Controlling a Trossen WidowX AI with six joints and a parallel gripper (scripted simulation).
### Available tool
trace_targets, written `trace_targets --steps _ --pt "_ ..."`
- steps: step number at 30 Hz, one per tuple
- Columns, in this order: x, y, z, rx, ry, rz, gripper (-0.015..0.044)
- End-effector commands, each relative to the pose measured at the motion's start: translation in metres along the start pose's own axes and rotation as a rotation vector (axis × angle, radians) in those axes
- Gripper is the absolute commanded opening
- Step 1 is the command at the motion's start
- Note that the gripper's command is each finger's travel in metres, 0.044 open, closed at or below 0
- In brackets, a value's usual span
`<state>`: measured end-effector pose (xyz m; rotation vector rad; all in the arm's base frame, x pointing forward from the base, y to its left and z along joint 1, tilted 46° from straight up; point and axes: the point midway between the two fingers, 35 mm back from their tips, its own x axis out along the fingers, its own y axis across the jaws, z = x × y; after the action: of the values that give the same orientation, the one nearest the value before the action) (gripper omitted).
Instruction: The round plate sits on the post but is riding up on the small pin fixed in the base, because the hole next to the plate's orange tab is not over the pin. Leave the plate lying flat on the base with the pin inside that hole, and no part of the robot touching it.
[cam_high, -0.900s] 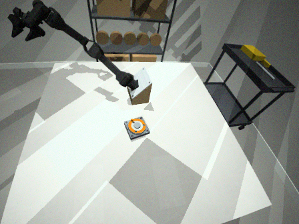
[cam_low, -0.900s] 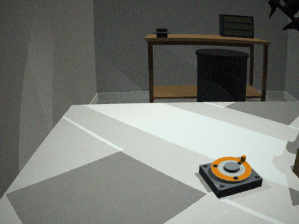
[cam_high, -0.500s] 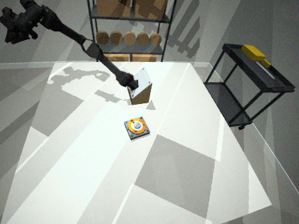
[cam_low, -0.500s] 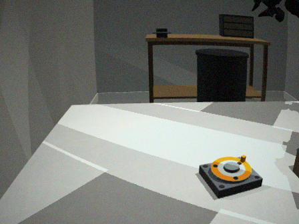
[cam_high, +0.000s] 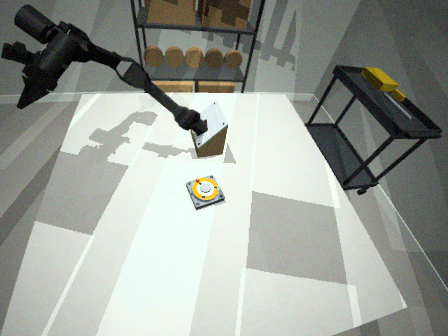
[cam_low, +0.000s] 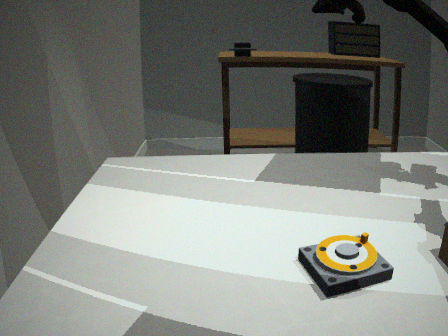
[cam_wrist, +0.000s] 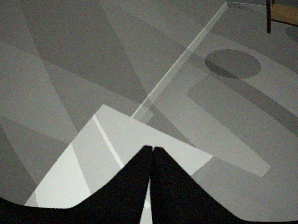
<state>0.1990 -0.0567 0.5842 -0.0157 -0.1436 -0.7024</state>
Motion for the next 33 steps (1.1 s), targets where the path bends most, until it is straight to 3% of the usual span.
trace_targets --steps 1,10,18,26,33 --pt "0.009 0.06 -0.044 -0.122 0.068 0.13 0.0" --pt "0.013 0.145 -0.165 -0.327 0.29 0.252 0.0" --pt "-0.007 0.18 -0.293 -0.529 0.536 0.312 0.0" --pt "-0.048 0.162 -0.419 -0.765 0.811 0.291 0.0" --pt "-0.094 0.098 -0.505 -1.02 1.058 0.173 0.0"
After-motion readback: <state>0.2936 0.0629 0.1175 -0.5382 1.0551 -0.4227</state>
